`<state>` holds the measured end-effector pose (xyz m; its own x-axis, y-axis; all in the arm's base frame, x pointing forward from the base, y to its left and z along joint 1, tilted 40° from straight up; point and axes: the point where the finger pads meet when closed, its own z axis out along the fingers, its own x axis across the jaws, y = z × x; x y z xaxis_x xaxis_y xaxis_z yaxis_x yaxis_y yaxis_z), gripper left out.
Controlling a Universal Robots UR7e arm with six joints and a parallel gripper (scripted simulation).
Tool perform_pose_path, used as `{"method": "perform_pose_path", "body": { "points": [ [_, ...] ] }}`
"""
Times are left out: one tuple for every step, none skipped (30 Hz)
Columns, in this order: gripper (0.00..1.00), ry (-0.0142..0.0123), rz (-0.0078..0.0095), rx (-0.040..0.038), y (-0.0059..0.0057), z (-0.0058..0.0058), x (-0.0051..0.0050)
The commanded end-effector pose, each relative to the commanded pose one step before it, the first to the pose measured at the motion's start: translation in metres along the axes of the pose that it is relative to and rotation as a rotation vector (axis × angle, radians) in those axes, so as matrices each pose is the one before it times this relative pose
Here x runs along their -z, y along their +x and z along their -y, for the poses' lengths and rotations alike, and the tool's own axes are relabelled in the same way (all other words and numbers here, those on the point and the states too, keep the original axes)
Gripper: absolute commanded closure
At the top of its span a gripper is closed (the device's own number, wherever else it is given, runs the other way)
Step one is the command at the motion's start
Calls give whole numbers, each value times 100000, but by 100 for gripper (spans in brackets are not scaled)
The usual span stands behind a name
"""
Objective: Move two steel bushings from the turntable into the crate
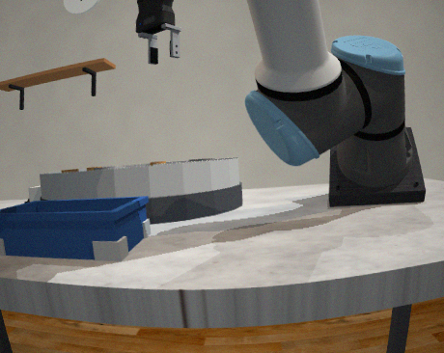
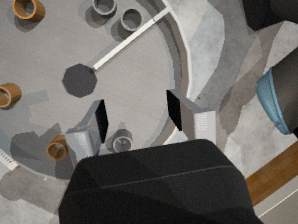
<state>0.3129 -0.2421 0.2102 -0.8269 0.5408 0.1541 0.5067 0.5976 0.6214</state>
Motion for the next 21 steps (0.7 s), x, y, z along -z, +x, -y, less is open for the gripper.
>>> {"method": "perform_pose_path", "body": {
  "points": [
    [0,82,215,71,19,2489,-1495],
    [0,0,0,0,0,0,0],
    [0,0,0,0,0,0,0],
    [0,0,0,0,0,0,0],
    [0,0,0,0,0,0,0],
    [0,0,0,0,0,0,0],
    [0,0,0,0,0,0,0],
    [0,0,0,0,0,0,0],
    [0,0,0,0,0,0,0],
    [0,0,0,0,0,0,0],
    [0,0,0,0,0,0,0],
    [0,-22,-44,-6,48,724,-468],
    [0,-2,-4,11,35,880,-556],
    [0,-2,-4,11,35,880,-556],
    [0,-2,-4,11,35,880,-556],
    [0,-2,-4,11,35,880,-556],
    [0,0,0,0,0,0,0],
    [0,0,0,0,0,0,0],
    [0,0,0,0,0,0,0],
    [0,0,0,0,0,0,0],
    [0,0,0,0,0,0,0]
  ]
}}
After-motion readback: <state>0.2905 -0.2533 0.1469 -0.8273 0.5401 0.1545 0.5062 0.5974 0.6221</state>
